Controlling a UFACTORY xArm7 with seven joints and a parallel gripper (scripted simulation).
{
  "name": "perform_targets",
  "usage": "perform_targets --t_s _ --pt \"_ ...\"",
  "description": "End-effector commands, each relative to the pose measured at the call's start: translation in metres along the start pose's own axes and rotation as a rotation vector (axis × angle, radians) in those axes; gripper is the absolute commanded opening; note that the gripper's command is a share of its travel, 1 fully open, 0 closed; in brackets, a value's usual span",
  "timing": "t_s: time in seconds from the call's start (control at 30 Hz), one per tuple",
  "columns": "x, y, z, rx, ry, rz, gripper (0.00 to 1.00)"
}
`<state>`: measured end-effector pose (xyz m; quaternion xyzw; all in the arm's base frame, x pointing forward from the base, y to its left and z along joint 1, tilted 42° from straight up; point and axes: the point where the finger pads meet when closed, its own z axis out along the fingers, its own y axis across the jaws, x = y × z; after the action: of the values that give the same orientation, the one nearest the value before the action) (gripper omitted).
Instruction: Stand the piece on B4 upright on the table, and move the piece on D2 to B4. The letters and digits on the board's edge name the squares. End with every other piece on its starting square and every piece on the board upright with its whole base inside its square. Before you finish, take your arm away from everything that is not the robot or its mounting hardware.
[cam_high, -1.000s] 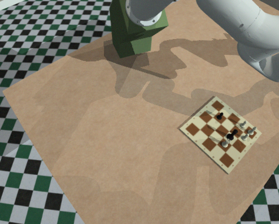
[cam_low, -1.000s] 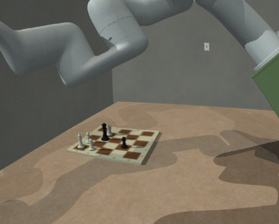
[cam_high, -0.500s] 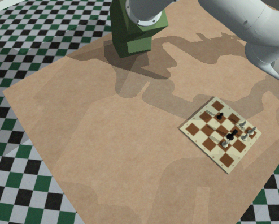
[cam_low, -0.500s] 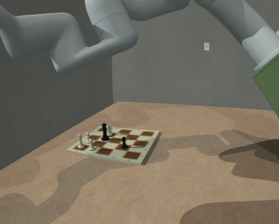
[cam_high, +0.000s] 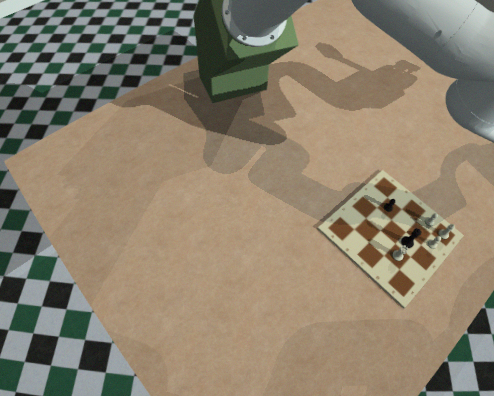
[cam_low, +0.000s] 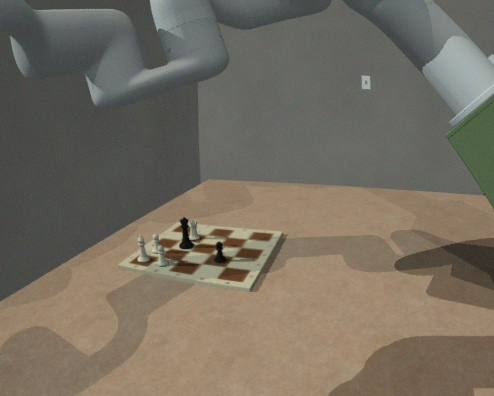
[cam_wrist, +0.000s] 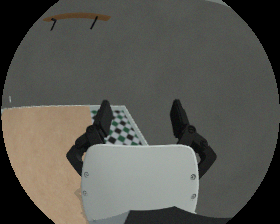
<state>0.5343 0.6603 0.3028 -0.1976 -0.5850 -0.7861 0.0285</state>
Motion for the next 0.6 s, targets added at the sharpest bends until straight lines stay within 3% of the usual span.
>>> perform_targets --t_s 0.0,0.07,0.1,0.3,0.33,0.57 --pt "0.014 0.008 -0.003 0.028 0.072 -0.23 1.0" --pt "0.014 0.008 -0.003 0.028 0.072 -0.23 1.0" --pt "0.019 0.011 -0.006 0.045 0.108 -0.348 1.0" --pt "0.019 0.011 -0.006 0.045 0.108 -0.348 1.0" --pt "0.025 0.013 -0.011 0.062 0.145 -0.47 1.0" --pt "0.025 0.013 -0.011 0.062 0.145 -0.47 1.0"
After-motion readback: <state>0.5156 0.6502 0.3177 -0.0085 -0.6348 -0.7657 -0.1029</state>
